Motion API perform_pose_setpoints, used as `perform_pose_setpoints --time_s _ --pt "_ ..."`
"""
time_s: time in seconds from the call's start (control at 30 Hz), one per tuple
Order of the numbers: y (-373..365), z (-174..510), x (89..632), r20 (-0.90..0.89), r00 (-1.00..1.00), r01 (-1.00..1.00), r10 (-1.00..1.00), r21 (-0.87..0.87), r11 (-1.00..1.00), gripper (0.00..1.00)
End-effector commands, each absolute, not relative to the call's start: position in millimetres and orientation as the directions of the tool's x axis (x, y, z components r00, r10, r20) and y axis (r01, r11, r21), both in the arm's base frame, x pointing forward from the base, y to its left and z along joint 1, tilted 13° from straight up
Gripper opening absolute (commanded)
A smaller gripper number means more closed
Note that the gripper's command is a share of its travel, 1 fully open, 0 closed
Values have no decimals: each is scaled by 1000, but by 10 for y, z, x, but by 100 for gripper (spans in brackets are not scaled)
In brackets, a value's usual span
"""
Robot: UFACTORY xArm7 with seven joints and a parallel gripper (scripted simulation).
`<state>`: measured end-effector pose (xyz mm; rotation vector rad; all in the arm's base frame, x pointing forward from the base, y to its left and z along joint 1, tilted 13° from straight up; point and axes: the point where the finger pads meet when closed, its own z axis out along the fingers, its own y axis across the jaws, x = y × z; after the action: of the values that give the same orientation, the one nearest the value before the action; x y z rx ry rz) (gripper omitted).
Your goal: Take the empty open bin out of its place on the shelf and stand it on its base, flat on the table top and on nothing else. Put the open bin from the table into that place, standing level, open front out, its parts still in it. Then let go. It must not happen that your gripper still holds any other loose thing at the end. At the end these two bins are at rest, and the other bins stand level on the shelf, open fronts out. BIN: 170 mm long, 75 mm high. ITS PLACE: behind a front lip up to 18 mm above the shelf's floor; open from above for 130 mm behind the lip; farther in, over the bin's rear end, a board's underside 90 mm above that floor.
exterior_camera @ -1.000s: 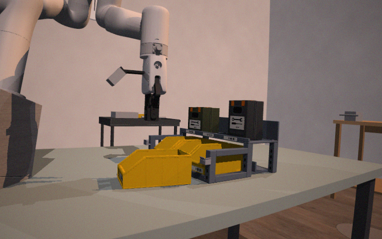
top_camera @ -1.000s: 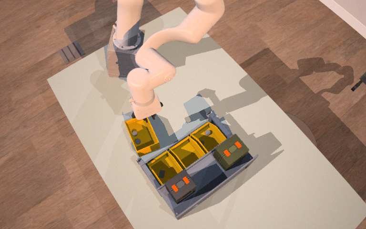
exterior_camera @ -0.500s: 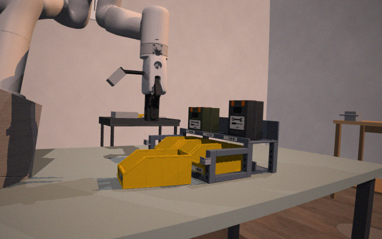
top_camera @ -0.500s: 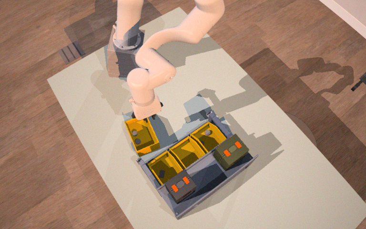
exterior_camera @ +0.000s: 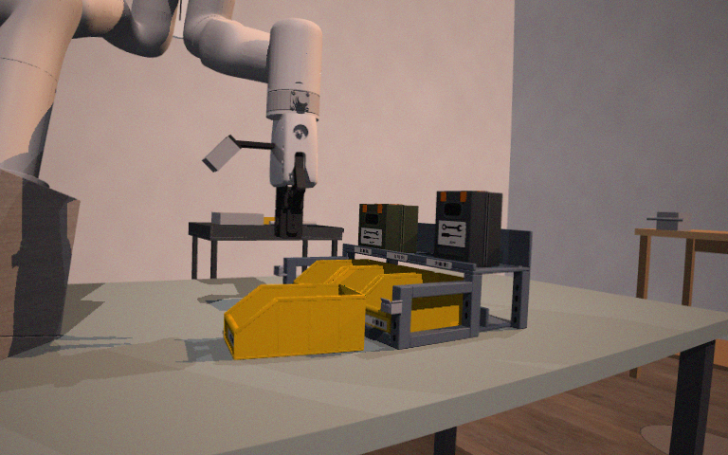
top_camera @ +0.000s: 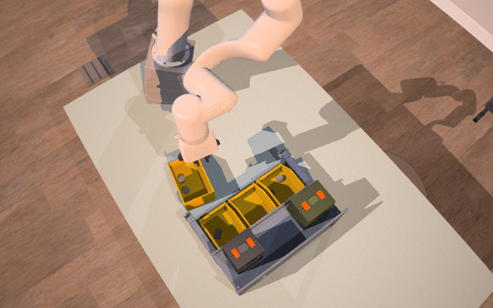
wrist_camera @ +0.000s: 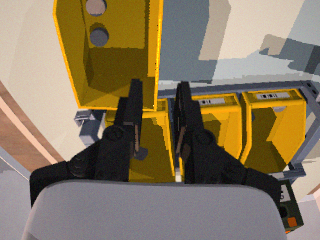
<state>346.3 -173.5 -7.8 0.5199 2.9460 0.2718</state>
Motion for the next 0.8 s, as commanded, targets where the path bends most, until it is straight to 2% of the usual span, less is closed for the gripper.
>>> perform_pose_setpoints --time_s 0.0,0.77 --pt "-1735 -142 3483 -106 -930 326 351 200 924 26" --pt "-1685 -515 3550 -106 -930 326 351 200 924 26"
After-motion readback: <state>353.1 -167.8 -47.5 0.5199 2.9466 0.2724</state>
